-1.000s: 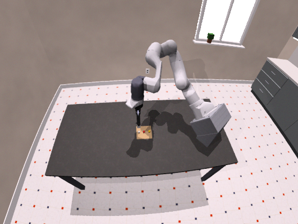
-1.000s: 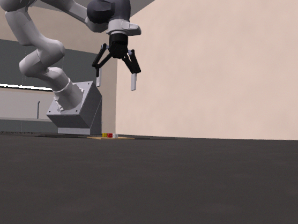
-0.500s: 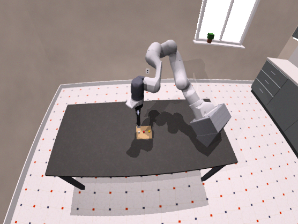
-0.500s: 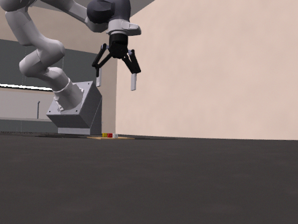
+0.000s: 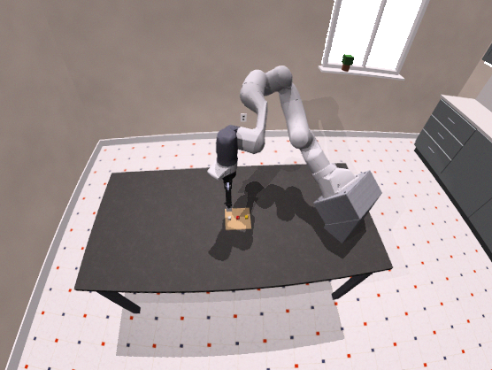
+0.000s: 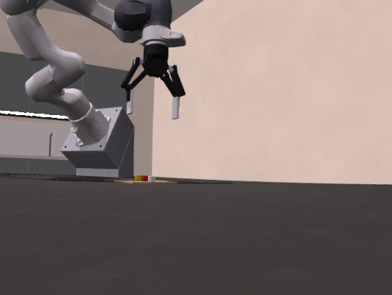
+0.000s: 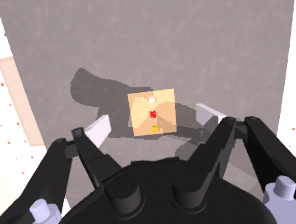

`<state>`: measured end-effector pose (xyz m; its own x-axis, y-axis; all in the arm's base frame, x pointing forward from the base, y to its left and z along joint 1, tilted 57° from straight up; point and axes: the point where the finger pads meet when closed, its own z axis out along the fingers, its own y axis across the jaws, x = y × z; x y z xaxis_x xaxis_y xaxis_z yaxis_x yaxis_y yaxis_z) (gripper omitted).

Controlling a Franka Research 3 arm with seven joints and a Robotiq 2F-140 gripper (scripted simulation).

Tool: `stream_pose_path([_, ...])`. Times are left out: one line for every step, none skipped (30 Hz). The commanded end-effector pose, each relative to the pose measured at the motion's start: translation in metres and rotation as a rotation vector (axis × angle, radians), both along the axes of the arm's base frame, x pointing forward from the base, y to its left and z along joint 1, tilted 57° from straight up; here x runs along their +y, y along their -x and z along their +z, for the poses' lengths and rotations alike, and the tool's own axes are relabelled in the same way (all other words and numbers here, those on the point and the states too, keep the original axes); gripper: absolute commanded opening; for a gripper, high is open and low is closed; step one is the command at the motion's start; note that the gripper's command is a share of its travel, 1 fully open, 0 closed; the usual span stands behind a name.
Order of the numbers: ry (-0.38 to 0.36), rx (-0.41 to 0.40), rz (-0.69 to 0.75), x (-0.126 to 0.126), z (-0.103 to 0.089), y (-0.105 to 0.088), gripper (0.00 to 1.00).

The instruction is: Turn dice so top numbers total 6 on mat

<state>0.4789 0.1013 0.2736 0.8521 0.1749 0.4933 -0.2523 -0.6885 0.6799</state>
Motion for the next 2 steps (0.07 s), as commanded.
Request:
stream_pose_path([0.002,0.0,-0.001,0.0001,0.0016,0.0004,1.0])
stream_pose_path([0.002,0.0,-0.001,0.0001,0.0016,0.0004,1.0])
